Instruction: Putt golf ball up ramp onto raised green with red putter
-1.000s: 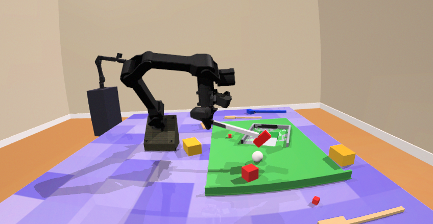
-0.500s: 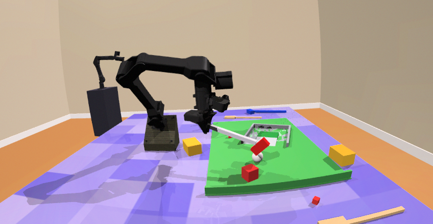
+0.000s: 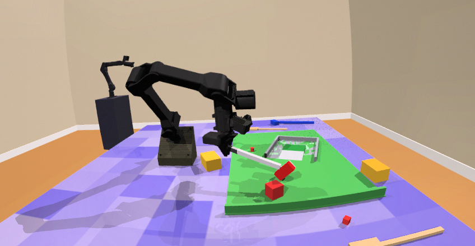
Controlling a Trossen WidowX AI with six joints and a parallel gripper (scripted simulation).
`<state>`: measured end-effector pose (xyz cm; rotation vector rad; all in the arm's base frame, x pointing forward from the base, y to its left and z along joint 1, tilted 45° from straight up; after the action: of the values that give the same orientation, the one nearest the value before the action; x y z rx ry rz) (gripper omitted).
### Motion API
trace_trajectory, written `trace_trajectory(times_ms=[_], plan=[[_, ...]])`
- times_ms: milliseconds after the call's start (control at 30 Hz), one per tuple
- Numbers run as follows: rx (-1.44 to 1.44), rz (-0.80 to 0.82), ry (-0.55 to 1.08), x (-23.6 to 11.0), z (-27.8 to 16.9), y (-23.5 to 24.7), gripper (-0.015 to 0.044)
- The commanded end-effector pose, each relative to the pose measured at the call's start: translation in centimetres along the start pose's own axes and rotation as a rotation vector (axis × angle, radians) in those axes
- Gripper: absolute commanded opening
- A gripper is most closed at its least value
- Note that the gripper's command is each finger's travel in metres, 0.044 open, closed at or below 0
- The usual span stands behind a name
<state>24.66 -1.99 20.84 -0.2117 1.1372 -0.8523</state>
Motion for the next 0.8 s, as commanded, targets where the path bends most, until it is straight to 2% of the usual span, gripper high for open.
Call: trace_trajectory(times_ms=[0,400,767], plan=[[-0.006,-0.002,0.000,0.7,-0.1,0.1,0.0000],[-0.006,-0.003,-0.002,2.5,-0.2,0.0,0.0000],[0.000,-0.006,-0.002,2.3,0.0,-0.1,0.0000]])
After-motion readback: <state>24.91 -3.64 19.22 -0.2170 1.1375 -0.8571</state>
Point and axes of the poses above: the point midway between the two fingers, 35 mm back from their tips, its own x axis out along the fingers, its own y axis across the jaws, z = x × y, the point moved 8 cm from there along -x, back along the fingers, and after that the axes turned 14 degrees about x, right-handed, at the moved point
